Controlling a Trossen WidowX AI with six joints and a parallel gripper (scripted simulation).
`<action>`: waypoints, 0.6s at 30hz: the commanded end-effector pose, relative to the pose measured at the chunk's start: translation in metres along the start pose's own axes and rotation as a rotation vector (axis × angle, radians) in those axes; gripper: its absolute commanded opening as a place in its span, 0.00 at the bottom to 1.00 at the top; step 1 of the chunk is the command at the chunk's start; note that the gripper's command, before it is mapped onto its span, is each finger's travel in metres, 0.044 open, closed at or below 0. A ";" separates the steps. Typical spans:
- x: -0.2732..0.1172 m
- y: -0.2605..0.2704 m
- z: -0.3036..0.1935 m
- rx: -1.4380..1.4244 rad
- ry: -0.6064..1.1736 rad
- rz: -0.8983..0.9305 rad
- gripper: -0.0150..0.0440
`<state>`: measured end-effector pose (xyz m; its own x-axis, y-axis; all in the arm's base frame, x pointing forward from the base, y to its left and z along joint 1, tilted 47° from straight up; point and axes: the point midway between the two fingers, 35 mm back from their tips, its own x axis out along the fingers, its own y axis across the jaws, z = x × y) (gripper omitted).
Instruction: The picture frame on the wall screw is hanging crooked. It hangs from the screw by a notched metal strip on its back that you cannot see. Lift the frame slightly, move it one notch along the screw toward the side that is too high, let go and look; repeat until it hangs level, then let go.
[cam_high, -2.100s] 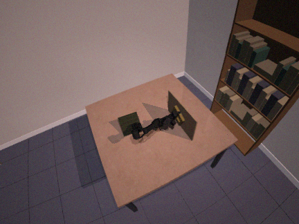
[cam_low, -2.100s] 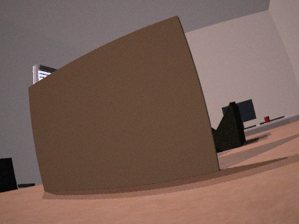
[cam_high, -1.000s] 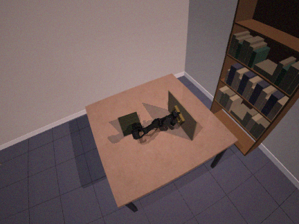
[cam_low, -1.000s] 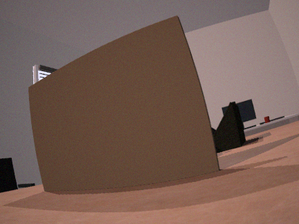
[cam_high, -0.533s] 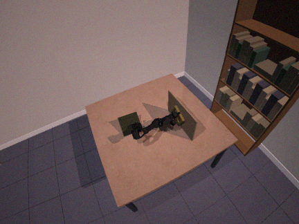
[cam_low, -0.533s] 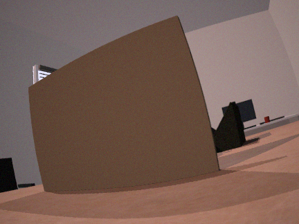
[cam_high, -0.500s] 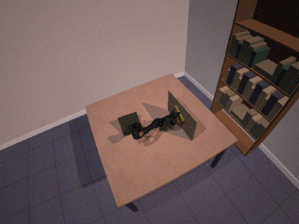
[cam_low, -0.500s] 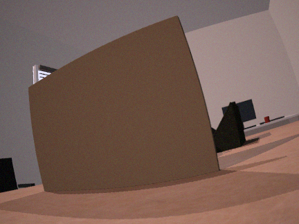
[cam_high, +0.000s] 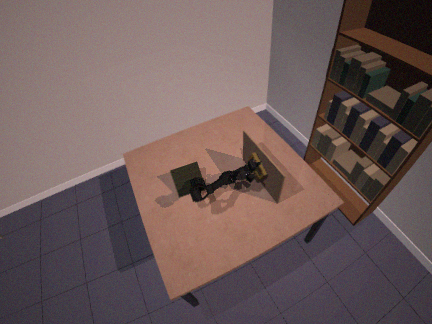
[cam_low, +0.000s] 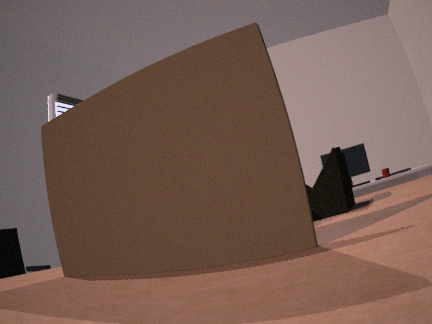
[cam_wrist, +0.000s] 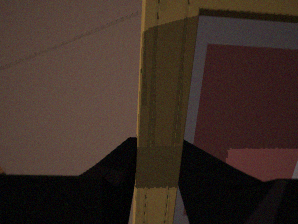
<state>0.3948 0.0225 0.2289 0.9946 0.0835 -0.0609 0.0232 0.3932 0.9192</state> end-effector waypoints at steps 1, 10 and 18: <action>0.000 0.003 0.000 -0.001 0.001 0.006 0.25; 0.000 0.004 0.000 -0.001 0.001 0.006 0.25; 0.000 0.005 0.000 -0.001 0.001 0.006 0.25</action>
<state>0.3948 0.0230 0.2302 0.9946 0.0821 -0.0629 0.0256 0.3935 0.9190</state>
